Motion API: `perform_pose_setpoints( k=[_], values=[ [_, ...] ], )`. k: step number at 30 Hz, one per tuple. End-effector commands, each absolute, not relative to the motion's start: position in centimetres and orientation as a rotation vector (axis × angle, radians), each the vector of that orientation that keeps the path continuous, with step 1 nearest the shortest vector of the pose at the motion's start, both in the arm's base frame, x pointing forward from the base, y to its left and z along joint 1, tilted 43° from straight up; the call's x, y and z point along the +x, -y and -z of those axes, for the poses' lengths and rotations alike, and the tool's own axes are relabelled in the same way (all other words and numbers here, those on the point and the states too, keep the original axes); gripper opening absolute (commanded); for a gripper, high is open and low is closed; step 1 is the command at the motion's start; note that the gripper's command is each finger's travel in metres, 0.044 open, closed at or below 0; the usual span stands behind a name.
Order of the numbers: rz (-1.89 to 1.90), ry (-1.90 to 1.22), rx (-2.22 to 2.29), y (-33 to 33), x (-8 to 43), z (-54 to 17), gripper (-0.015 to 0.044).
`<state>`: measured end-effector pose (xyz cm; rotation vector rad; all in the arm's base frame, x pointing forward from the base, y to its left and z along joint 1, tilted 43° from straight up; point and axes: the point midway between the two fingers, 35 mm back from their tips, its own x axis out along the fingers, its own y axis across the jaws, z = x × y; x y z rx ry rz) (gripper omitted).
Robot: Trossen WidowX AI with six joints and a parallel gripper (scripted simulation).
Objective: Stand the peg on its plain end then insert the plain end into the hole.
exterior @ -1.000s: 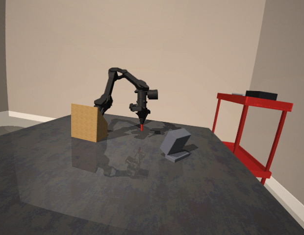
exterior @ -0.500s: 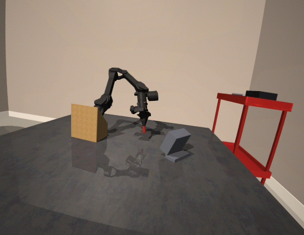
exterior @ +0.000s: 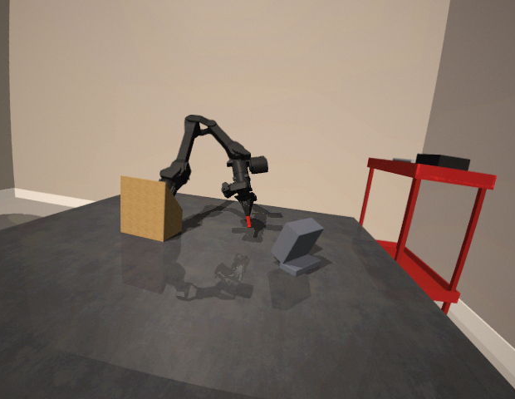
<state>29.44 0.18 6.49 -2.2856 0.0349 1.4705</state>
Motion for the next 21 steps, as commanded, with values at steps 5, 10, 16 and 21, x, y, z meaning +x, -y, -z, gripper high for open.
perform_pose_setpoints(
  k=[5, 10, 16, 21],
  values=[
    [-1.437, -0.086, -2.349, 0.3, 30.0, -6.0, 0.0000],
    [-1.410, -0.118, -2.393, 0.7, 30.4, -5.8, 0.0000],
    [-1.374, -0.157, -2.444, 1.1, 30.9, -5.6, 0.0000],
    [-1.341, -0.191, -2.485, 1.5, 31.2, -5.5, 0.0000]
  ],
)
